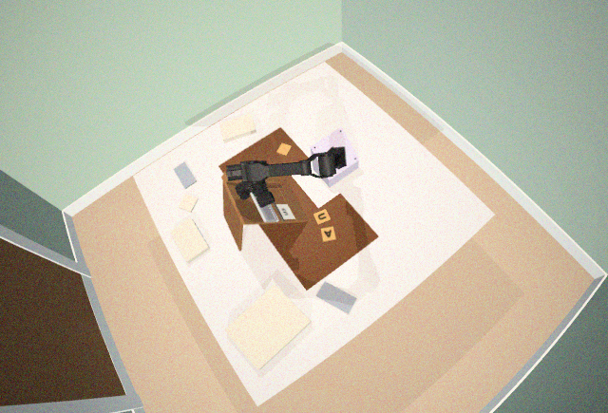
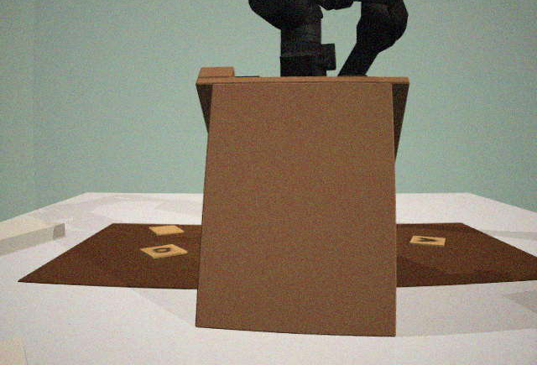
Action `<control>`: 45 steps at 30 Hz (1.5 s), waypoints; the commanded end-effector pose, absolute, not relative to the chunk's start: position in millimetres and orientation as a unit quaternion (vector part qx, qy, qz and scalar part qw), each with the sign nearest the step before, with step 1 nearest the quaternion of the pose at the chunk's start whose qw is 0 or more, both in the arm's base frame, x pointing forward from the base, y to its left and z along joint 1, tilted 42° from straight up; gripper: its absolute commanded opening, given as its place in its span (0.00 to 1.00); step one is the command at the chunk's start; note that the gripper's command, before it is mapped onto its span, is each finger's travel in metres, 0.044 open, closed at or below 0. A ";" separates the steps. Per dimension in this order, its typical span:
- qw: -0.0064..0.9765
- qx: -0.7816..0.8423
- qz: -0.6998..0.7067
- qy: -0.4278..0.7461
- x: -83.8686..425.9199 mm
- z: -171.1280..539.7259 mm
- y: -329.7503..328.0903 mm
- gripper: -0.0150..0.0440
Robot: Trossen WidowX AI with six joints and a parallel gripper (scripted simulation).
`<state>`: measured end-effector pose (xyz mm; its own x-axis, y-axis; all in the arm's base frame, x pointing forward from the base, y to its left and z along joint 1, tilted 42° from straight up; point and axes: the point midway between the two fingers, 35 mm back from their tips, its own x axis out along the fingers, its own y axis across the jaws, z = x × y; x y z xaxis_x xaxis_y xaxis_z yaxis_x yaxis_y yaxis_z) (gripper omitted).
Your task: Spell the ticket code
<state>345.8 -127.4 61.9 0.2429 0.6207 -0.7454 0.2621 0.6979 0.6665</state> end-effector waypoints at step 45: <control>0.875 -0.204 0.354 0.258 265.5 207.7 -164.8 1.00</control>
<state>296.3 -159.5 151.4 0.4619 0.5798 -0.6712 -0.4751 0.8007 0.3648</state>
